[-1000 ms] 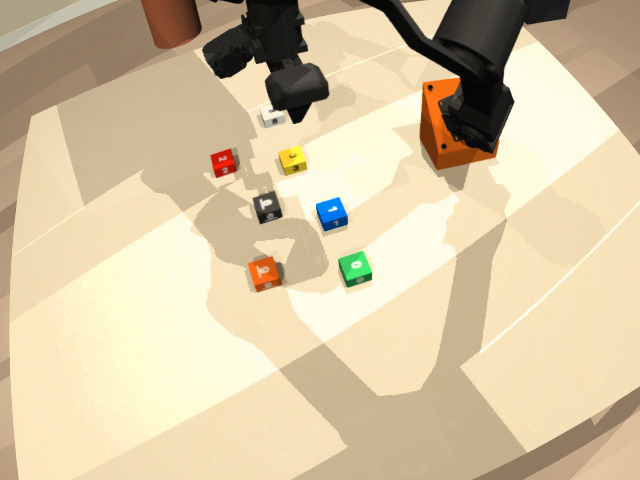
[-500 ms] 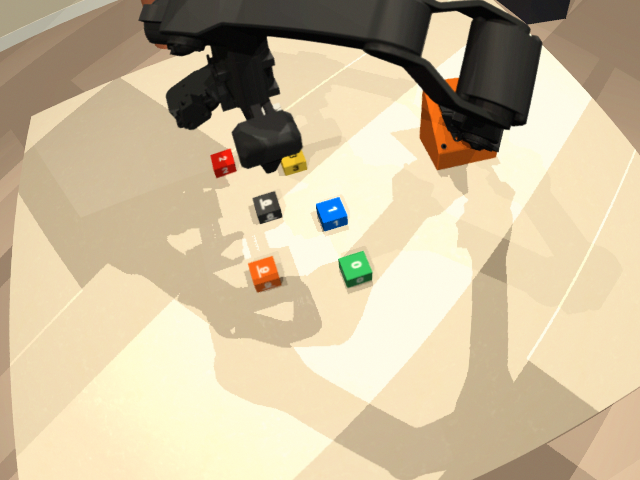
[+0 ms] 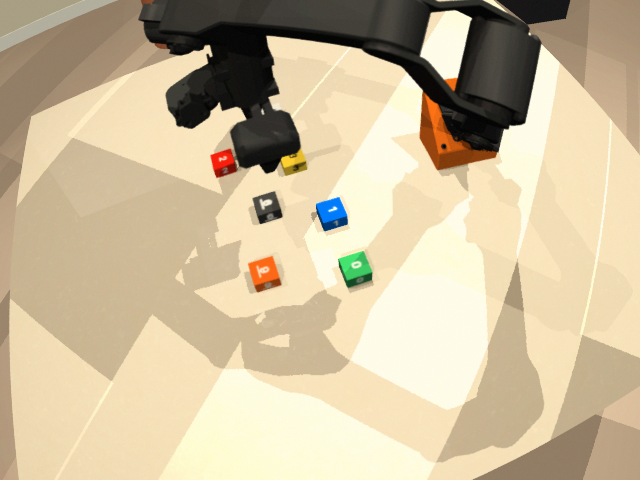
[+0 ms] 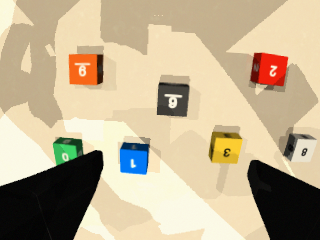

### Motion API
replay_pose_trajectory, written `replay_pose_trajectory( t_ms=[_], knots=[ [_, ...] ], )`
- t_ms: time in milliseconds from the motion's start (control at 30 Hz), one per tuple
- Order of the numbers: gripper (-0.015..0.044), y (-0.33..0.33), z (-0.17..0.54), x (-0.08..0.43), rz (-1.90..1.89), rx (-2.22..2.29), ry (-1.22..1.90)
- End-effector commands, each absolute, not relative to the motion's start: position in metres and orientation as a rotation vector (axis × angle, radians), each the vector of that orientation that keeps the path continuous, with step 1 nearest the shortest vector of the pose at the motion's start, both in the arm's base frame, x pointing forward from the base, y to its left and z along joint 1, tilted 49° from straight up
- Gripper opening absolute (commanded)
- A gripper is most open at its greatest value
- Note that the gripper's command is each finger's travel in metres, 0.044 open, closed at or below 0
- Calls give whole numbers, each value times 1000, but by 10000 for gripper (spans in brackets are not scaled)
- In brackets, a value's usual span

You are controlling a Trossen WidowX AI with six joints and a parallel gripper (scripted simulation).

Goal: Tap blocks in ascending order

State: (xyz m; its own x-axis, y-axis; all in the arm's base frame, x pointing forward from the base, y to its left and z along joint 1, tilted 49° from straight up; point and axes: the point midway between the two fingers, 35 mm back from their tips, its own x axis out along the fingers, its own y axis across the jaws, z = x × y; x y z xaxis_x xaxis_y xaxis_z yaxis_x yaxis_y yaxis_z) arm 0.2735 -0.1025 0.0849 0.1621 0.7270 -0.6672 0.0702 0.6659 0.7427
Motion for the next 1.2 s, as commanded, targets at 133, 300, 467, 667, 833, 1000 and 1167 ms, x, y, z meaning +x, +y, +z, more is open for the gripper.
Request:
replay_pose_trajectory(
  t_ms=[133,300,467,667,833,1000,1167],
  knots=[
    [400,-88,101,255,535,747,1345],
    [400,-60,119,218,536,750,1347],
    [400,-59,119,217,536,750,1347],
    [400,-59,119,217,536,750,1347],
    [400,-59,119,217,536,750,1347],
    [400,-59,119,217,536,750,1347],
    [400,-19,165,224,506,796,1351]
  ],
)
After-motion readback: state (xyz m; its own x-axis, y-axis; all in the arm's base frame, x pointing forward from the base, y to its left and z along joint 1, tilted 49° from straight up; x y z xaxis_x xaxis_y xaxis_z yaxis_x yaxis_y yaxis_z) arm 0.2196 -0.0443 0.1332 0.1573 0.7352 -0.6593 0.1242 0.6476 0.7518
